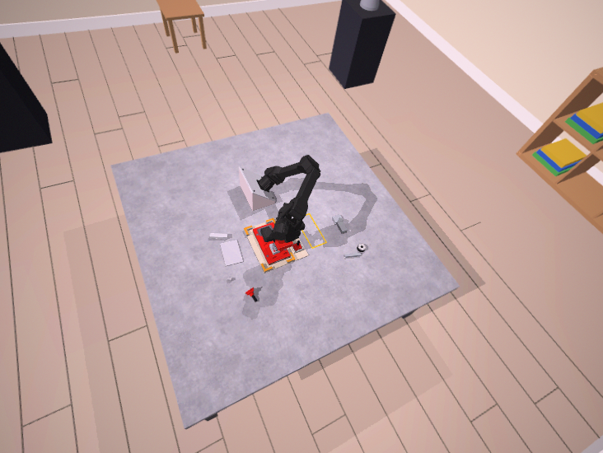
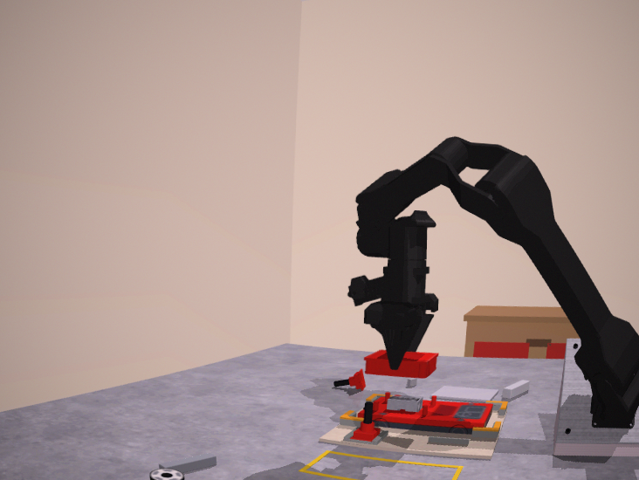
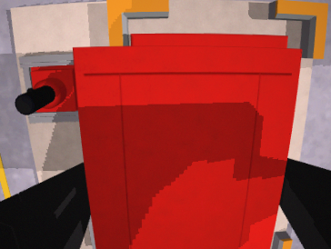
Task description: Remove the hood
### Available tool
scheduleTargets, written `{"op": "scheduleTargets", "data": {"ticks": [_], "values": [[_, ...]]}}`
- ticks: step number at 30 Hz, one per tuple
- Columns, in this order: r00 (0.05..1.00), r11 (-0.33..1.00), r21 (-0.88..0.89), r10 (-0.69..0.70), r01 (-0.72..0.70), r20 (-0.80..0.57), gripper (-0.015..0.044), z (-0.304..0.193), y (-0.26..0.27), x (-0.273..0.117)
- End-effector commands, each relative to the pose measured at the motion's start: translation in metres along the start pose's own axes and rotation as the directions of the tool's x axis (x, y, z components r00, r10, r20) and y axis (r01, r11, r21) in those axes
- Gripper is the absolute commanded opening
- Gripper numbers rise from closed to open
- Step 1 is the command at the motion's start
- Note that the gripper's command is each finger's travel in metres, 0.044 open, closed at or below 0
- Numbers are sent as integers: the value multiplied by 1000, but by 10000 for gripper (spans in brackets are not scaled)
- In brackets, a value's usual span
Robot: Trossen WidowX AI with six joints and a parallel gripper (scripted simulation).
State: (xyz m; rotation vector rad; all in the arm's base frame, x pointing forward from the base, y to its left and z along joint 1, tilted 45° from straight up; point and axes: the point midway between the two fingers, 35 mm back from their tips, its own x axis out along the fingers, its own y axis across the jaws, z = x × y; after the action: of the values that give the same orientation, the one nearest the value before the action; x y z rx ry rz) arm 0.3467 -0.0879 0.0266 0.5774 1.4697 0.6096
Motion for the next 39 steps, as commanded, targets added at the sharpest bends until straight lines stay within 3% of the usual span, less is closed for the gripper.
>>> {"op": "scheduleTargets", "data": {"ticks": [1,31,39], "values": [[1000,1000,2,0,0,1,0,0,23,-2],[1000,1000,-1,14,-14,-4,0,-38,179,-6],[1000,1000,-1,16,-16,-4,0,-42,185,-5]]}}
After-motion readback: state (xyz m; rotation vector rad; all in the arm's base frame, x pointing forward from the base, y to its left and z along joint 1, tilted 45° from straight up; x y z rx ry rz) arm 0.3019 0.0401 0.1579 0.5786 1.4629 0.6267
